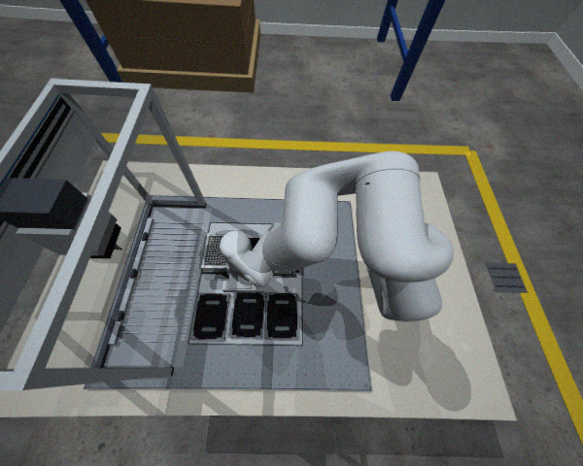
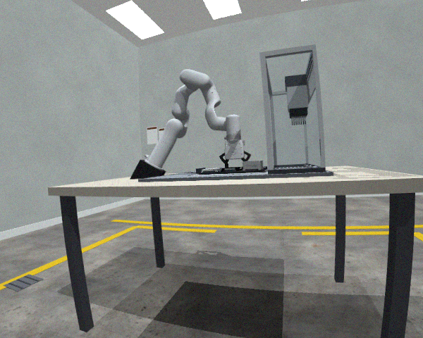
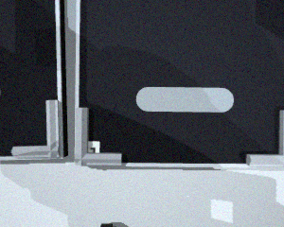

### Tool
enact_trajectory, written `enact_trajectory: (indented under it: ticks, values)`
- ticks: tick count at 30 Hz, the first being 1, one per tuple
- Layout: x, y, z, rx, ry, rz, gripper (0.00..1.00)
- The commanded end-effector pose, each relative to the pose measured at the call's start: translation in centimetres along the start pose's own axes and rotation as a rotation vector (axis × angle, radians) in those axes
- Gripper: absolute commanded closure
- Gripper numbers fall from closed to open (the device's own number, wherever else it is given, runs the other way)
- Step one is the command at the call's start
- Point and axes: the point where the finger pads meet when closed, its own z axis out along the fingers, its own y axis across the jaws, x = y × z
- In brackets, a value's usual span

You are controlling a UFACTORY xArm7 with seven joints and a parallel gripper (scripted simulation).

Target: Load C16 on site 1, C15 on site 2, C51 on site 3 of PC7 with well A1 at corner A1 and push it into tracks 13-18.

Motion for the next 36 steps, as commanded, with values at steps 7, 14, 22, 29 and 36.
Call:
enact_trajectory:
  ticks: [7, 14, 22, 29, 36]
  values:
    - [-0.5, 0.1, -0.1, -0.004, 0.0, 0.0, 0.0]
    - [-0.9, 0.1, -0.1, -0.004, 0.0, 0.0, 0.0]
    - [-1.3, 0.1, -0.1, -0.004, 0.0, 0.0, 0.0]
    - [-1.5, 0.1, -0.1, -0.004, 0.0, 0.0, 0.0]
    - [-1.9, 0.1, -0.1, -0.004, 0.0, 0.0, 0.0]
